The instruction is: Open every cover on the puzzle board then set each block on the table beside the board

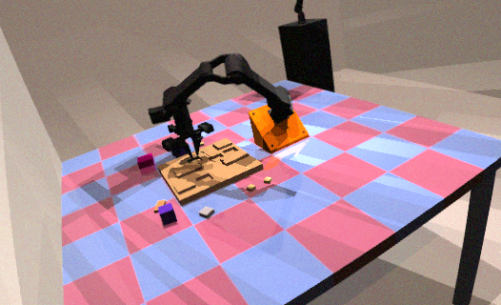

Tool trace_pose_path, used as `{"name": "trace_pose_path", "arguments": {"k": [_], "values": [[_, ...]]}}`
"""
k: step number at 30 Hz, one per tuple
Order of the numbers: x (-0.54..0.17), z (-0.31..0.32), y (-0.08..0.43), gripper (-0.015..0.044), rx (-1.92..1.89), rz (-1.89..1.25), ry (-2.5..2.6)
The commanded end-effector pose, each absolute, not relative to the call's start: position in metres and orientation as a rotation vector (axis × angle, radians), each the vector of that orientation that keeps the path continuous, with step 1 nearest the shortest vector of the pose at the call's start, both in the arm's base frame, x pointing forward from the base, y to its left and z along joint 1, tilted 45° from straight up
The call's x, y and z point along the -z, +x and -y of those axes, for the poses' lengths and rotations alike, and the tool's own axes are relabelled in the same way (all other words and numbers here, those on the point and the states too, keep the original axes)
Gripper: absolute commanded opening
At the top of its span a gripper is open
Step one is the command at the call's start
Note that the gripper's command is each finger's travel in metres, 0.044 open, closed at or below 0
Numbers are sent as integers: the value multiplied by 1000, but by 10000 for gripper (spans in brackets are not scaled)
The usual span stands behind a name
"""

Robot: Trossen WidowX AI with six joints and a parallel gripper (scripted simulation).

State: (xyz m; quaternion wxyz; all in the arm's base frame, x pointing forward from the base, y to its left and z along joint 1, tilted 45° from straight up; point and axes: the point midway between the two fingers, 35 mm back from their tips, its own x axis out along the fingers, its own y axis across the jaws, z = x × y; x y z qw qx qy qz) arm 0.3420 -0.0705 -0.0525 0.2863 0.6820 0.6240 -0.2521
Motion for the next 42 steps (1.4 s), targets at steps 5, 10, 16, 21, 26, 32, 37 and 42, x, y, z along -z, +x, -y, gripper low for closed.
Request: {"name": "trace_pose_path", "arguments": {"k": [5, 10, 16, 21, 26, 32, 37, 42], "values": [[21, 103, 339, 144, 740, -1638, 1868], [22, 102, 340, 144, 740, -1638, 1868], [32, 92, 342, 144, 740, -1638, 1868], [42, 81, 343, 144, 739, -1639, 1869], [45, 78, 343, 144, 738, -1639, 1869], [45, 78, 344, 144, 738, -1639, 1869], [45, 78, 344, 144, 738, -1639, 1869], [45, 78, 344, 144, 738, -1639, 1869]]}}
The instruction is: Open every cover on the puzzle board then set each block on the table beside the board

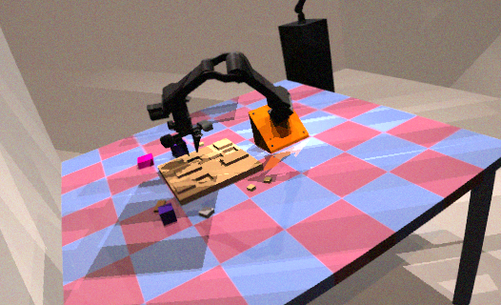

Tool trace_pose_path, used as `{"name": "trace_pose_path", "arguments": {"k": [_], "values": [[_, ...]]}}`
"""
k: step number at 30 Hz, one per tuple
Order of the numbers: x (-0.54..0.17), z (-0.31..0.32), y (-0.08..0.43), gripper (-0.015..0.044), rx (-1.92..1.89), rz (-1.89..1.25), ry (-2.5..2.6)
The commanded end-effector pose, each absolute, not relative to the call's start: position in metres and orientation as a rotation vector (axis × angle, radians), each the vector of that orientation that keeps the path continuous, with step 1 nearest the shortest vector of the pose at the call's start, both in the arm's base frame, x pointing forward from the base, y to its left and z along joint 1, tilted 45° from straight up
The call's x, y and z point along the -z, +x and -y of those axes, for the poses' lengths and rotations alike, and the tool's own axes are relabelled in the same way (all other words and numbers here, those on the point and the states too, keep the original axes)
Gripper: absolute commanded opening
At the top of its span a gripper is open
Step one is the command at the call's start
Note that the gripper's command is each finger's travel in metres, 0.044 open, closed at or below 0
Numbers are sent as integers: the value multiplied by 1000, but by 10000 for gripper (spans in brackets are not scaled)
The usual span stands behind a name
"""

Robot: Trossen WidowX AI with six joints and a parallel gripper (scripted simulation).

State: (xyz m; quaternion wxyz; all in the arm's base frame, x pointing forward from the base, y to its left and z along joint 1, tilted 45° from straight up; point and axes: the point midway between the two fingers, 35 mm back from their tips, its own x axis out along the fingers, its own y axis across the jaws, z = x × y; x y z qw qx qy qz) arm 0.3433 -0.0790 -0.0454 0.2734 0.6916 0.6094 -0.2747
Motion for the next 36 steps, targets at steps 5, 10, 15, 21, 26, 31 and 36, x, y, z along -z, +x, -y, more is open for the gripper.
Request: {"name": "trace_pose_path", "arguments": {"k": [5, 10, 15, 21, 26, 31, 36], "values": [[45, 78, 344, 144, 738, -1639, 1869], [46, 77, 344, 144, 738, -1639, 1869], [50, 74, 345, 144, 738, -1639, 1869], [54, 70, 345, 144, 738, -1639, 1869], [57, 66, 346, 144, 738, -1639, 1870], [60, 63, 346, 144, 737, -1639, 1870], [61, 62, 346, 144, 737, -1639, 1870]]}}
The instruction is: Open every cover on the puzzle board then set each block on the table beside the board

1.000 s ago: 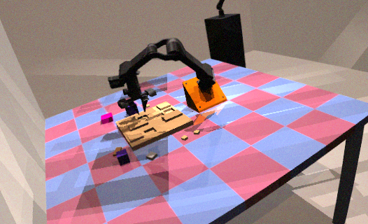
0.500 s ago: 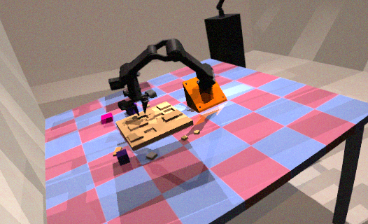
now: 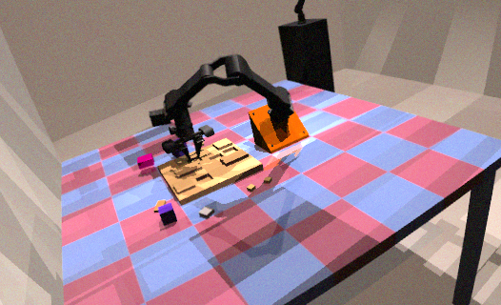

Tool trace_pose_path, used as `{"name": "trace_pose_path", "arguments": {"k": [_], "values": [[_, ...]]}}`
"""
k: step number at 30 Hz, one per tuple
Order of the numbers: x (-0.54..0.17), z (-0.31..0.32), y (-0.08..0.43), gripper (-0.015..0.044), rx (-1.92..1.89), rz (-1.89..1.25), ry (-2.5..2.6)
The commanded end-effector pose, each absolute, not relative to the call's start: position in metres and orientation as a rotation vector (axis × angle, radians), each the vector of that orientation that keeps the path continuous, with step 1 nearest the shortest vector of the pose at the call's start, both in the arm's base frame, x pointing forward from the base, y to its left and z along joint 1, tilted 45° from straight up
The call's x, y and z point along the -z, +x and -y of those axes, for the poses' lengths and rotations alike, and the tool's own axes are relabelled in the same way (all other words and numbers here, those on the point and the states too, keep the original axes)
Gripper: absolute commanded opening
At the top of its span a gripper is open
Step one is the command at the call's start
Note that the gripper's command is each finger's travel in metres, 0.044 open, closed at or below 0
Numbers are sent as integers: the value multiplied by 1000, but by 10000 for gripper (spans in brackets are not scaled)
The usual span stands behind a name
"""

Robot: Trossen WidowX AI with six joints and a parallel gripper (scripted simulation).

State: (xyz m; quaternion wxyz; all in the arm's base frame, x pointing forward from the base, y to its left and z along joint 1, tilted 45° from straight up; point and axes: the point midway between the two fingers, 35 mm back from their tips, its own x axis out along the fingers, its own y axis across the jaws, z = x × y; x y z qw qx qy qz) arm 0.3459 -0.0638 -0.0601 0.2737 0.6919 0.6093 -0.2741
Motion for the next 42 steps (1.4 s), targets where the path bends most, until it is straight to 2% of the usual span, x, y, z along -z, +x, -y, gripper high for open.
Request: {"name": "trace_pose_path", "arguments": {"k": [1, 17, 27, 42], "values": [[61, 62, 346, 144, 737, -1639, 1870], [69, 54, 347, 144, 737, -1640, 1870], [67, 57, 347, 80, 737, -1639, 1862], [57, 68, 346, 80, 738, -1638, 1864]]}}
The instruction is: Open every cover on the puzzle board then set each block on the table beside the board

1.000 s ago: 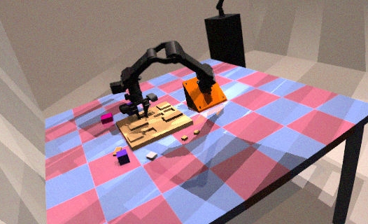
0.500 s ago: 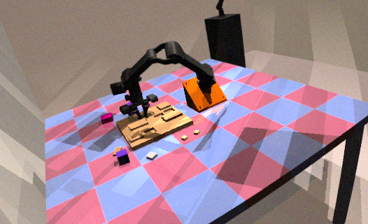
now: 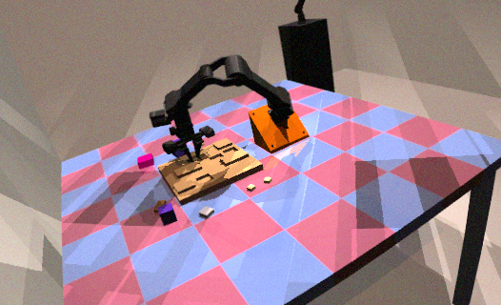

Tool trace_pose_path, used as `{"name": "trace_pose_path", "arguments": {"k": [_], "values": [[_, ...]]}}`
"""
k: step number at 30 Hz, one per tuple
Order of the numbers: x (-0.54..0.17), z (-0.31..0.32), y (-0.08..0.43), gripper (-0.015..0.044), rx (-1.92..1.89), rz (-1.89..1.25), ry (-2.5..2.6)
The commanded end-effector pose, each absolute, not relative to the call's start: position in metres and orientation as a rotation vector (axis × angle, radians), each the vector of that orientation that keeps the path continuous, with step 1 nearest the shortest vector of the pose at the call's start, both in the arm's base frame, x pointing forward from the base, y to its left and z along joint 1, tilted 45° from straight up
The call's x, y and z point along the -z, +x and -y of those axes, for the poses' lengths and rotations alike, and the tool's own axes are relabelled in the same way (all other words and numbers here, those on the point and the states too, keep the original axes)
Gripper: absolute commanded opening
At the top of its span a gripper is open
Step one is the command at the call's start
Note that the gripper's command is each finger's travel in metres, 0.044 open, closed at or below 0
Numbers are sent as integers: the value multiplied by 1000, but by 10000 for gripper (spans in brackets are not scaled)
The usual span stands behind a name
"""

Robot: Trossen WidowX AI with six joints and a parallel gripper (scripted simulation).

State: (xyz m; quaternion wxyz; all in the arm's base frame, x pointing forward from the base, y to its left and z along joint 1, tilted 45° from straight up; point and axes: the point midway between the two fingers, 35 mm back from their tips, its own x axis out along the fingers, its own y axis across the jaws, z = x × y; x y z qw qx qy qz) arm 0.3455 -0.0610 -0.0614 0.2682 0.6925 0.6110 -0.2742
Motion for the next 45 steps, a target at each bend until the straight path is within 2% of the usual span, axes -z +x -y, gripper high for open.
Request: {"name": "trace_pose_path", "arguments": {"k": [1, 45], "values": [[56, 68, 346, 80, 738, -1638, 1864], [1, 123, 337, 80, 742, -1638, 1867]]}}
